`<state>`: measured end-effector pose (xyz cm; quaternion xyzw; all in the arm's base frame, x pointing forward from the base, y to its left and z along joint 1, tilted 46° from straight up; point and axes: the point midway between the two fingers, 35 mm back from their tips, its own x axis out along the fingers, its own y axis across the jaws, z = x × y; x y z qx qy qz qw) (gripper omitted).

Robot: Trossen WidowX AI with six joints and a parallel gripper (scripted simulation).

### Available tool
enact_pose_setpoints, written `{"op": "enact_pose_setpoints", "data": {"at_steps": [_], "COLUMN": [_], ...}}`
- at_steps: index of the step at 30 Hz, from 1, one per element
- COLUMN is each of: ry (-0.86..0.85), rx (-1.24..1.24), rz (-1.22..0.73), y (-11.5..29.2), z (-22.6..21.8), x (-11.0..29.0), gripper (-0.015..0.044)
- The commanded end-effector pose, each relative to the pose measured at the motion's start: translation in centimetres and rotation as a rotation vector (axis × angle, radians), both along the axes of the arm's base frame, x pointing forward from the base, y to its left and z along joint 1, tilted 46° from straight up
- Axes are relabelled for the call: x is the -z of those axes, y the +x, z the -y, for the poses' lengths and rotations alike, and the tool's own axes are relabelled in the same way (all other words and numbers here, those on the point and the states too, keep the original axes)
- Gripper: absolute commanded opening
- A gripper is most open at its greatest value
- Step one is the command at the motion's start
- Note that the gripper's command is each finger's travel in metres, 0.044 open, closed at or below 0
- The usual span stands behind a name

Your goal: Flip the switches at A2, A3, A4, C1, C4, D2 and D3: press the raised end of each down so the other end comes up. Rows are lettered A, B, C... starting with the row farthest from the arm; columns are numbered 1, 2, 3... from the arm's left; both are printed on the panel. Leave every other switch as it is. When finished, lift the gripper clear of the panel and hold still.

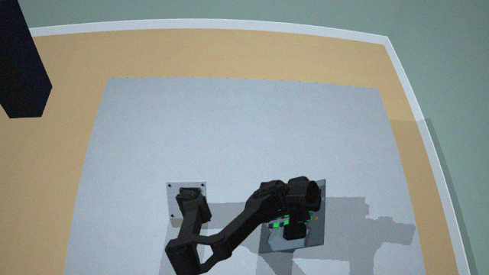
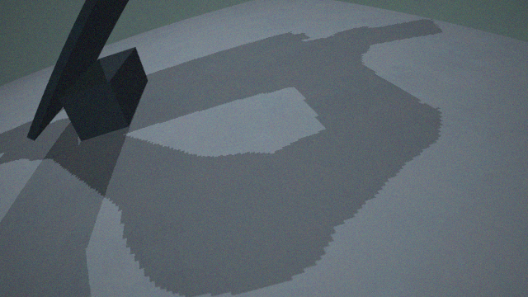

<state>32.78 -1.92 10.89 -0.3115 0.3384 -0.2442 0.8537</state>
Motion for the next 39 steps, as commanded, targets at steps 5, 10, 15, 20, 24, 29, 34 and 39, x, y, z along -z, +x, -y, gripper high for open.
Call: {"op": "enact_pose_setpoints", "data": {"at_steps": [5, 10, 15, 20, 24, 29, 34, 39], "ry": [-0.001, -0.001, -0.001, -0.001, -0.001, -0.001, 0.001, 0.004], "rx": [-0.006, -0.006, -0.006, -0.006, -0.006, -0.006, 0.000, -0.018], "rz": [-0.006, -0.006, -0.006, -0.006, -0.006, -0.006, 0.001, 0.009], "y": [0.1, 0.1, 0.2, 0.2, 0.3, 0.3, 0.2, -3.5], "z": [0.0, 0.0, 0.1, 0.1, 0.2, 0.2, 0.1, -3.4], "x": [0.1, 0.2, 0.2, 0.2, 0.3, 0.3, 0.1, -1.9], "gripper": [0.0000, 0.0000, 0.0000, 0.0000, 0.0000, 0.0000, 0.0000, 0.0000]}}
